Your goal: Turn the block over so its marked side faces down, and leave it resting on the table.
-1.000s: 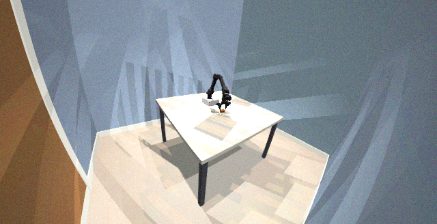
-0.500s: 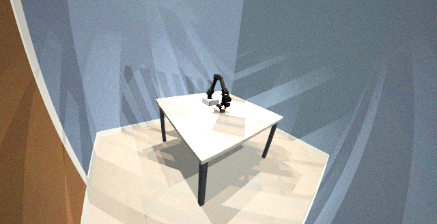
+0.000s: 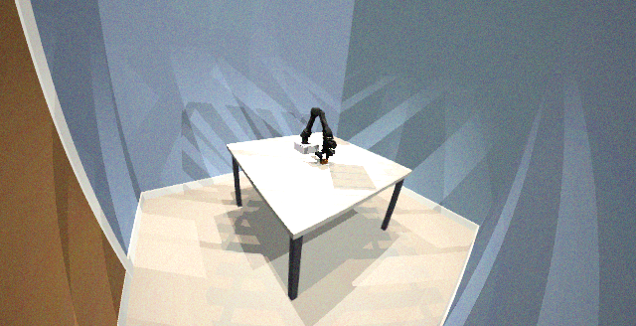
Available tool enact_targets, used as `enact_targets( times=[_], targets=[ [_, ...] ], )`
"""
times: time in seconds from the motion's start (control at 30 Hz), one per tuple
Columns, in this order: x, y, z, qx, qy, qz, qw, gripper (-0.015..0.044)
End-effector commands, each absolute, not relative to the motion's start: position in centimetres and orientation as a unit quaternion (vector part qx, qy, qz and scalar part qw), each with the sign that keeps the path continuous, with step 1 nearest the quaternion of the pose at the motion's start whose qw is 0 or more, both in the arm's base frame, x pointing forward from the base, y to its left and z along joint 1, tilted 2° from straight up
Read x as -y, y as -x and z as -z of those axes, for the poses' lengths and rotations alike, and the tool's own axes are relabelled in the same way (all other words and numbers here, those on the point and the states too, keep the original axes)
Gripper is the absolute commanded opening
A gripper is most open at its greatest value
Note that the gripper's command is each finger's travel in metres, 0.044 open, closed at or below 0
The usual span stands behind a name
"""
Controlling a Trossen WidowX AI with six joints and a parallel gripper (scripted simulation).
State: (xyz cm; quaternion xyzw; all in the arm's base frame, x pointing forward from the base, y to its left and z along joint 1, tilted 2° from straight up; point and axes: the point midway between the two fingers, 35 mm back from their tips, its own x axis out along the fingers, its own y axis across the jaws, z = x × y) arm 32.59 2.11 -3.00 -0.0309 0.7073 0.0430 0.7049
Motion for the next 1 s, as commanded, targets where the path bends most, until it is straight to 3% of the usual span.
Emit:
enact_targets(
  times=[0.0, 0.13, 0.33, 0.97],
  targets=[
    [-2.1, -32.6, 3.1, -0.707, 0.03, -0.043, 0.705, 0.0169],
    [-2.1, -32.6, 3.1, -0.707, 0.03, -0.043, 0.705, 0.0142],
    [-2.1, -32.6, 0.2, -0.707, 0.03, -0.043, 0.705, 0.0],
    [-2.1, -32.8, 1.0, -0.623, 0.024, -0.045, 0.781, 0.0]
  ],
)
